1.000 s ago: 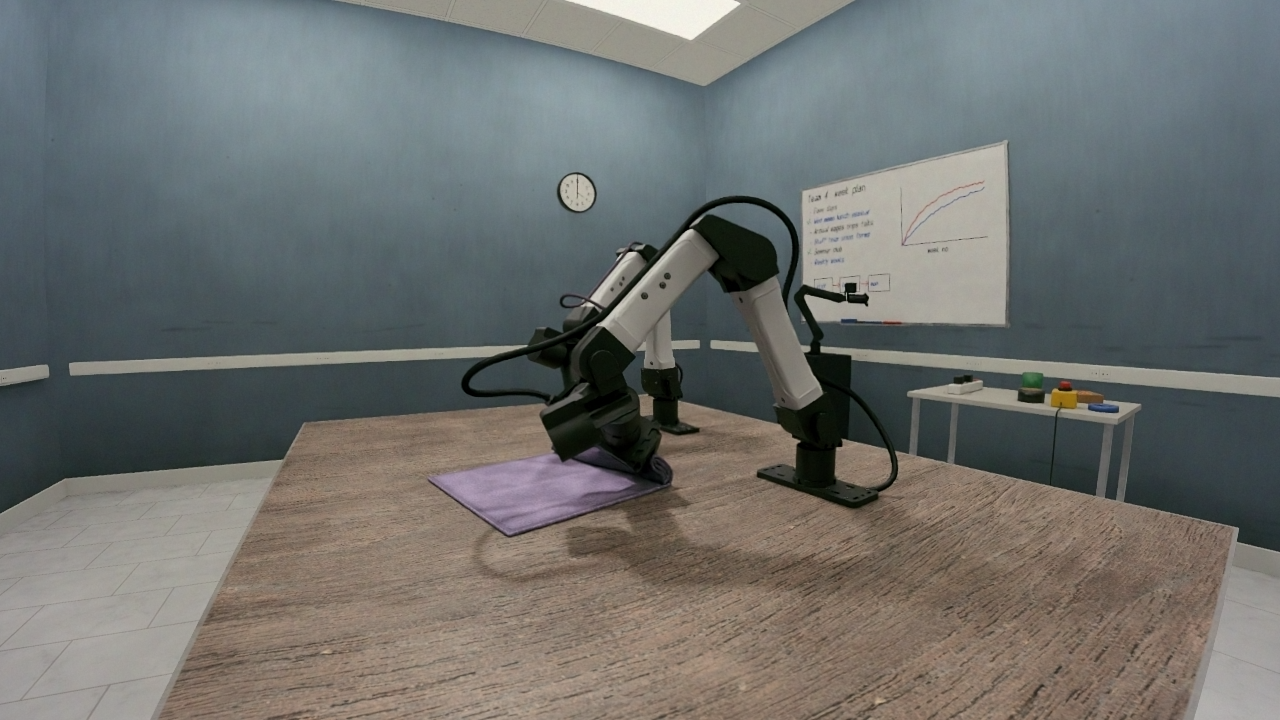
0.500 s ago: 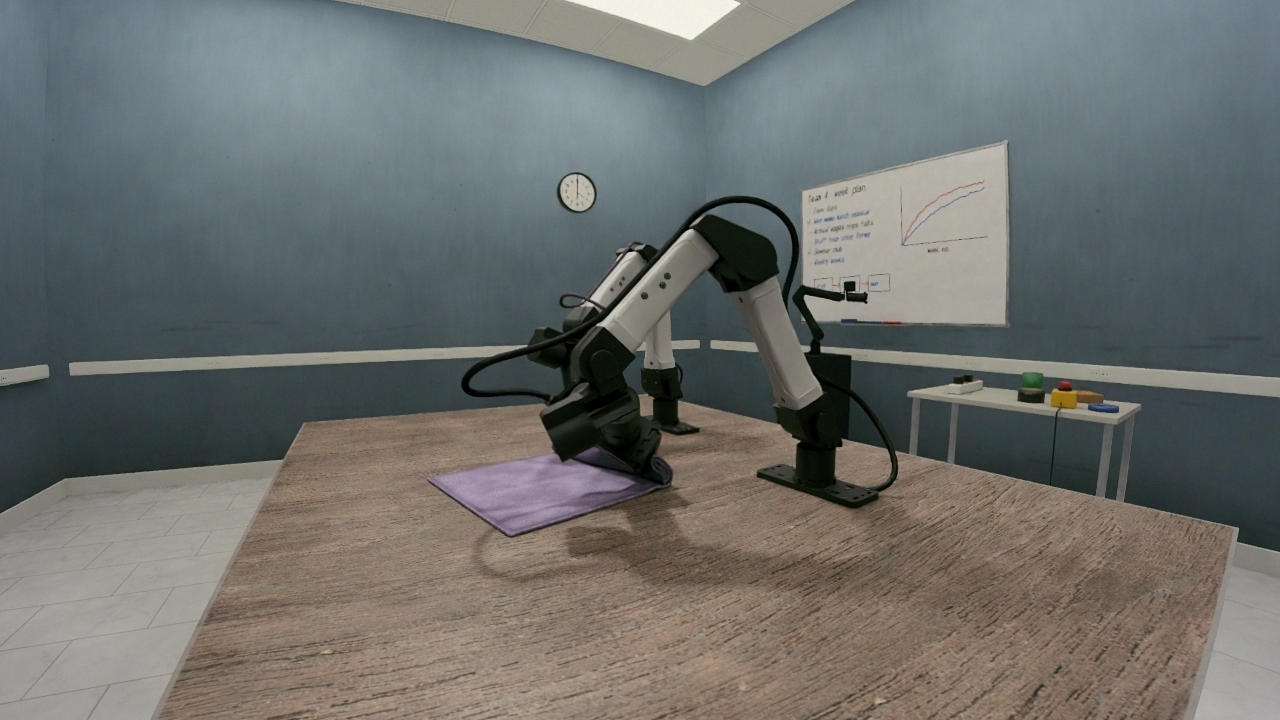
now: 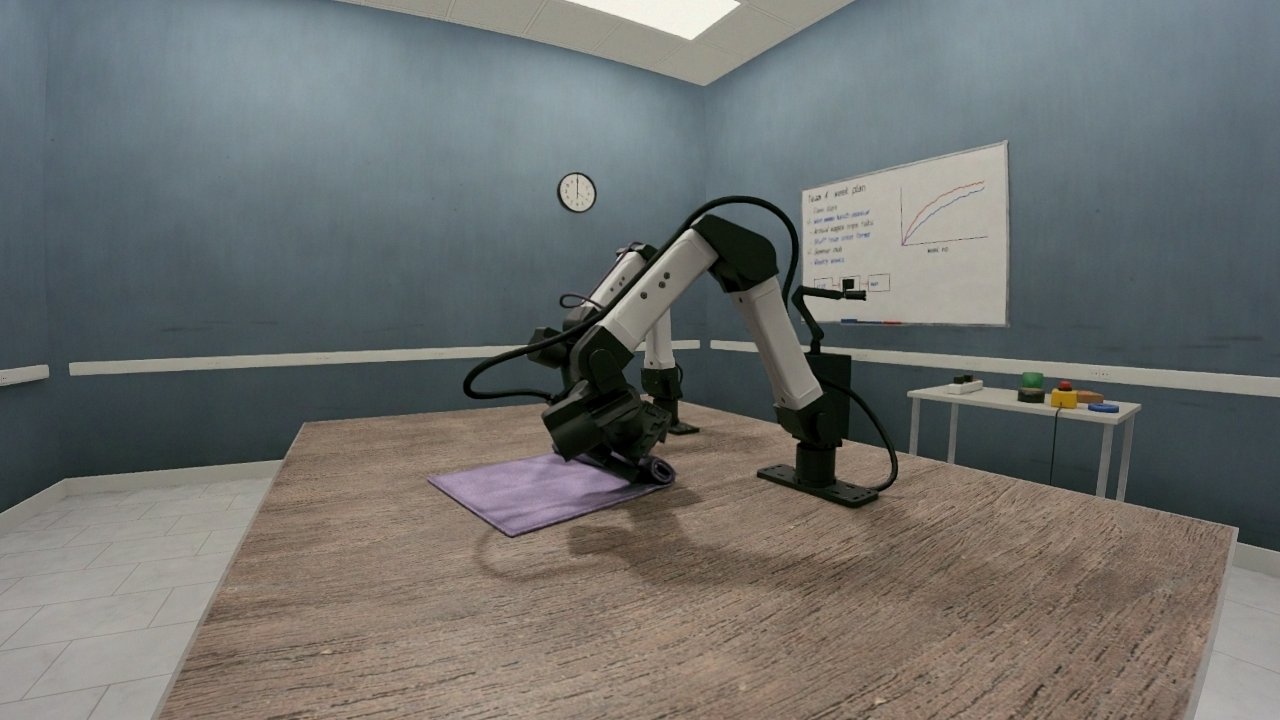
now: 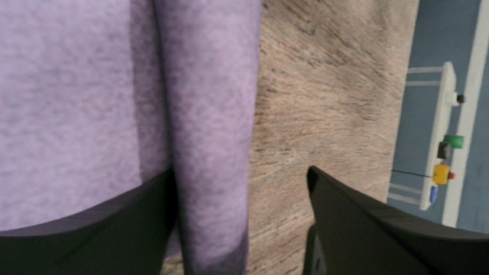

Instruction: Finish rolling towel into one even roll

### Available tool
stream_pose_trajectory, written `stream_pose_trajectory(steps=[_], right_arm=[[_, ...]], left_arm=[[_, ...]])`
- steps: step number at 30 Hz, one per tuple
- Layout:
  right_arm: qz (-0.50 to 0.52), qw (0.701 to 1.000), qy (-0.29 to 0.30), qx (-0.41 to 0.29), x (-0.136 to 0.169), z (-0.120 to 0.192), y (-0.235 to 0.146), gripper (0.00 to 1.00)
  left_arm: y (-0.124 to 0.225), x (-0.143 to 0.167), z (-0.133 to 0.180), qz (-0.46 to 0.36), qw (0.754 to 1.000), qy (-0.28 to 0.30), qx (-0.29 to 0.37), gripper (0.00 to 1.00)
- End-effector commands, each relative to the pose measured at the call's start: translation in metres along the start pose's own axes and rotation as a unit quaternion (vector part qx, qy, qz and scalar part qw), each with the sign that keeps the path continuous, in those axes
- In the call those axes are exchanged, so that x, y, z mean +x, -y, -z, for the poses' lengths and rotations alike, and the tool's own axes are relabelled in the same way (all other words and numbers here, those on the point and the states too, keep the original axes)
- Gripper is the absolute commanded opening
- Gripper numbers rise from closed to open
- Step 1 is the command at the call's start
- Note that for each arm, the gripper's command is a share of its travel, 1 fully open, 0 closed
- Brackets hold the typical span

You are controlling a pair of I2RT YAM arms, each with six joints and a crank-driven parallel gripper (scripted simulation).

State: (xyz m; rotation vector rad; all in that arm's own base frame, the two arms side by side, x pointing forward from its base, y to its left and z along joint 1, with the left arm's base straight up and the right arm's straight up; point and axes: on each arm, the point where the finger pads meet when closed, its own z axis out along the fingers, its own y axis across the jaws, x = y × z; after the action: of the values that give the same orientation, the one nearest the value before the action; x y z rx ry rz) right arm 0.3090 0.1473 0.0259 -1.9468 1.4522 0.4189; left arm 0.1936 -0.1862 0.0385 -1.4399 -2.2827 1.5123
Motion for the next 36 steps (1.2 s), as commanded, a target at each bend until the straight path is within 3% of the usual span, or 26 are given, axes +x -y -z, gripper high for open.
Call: stream_pose_trajectory(steps=[1, 6, 17, 24, 34, 36], right_arm=[[0.01, 1.0, 0.002, 0.009, 0.001, -0.002, 0.008, 0.24], [0.004, 1.0, 0.002, 0.002, 0.001, -0.002, 0.008, 0.24], [-0.058, 0.996, 0.0, -0.073, -0.001, 0.0, 0.008, 0.24], [-0.102, 0.987, -0.001, -0.126, -0.001, 0.001, 0.009, 0.24], [-0.197, 0.95, -0.004, -0.242, -0.003, 0.003, 0.01, 0.24], [-0.197, 0.95, -0.004, -0.242, -0.003, 0.003, 0.01, 0.24]], left_arm=[[-0.006, -0.005, 0.007, -0.02, 1.0, 0.002, -0.017, 0.85], [-0.006, -0.005, 0.016, -0.02, 1.0, 0.002, -0.017, 0.85], [-0.004, -0.005, 0.072, -0.02, 1.0, 0.002, -0.017, 0.85], [-0.003, -0.005, 0.077, -0.024, 0.999, 0.002, -0.022, 0.86], [0.006, -0.01, 0.064, -0.123, 0.981, 0.005, -0.152, 0.9], [0.006, -0.01, 0.064, -0.123, 0.981, 0.005, -0.152, 0.9]])
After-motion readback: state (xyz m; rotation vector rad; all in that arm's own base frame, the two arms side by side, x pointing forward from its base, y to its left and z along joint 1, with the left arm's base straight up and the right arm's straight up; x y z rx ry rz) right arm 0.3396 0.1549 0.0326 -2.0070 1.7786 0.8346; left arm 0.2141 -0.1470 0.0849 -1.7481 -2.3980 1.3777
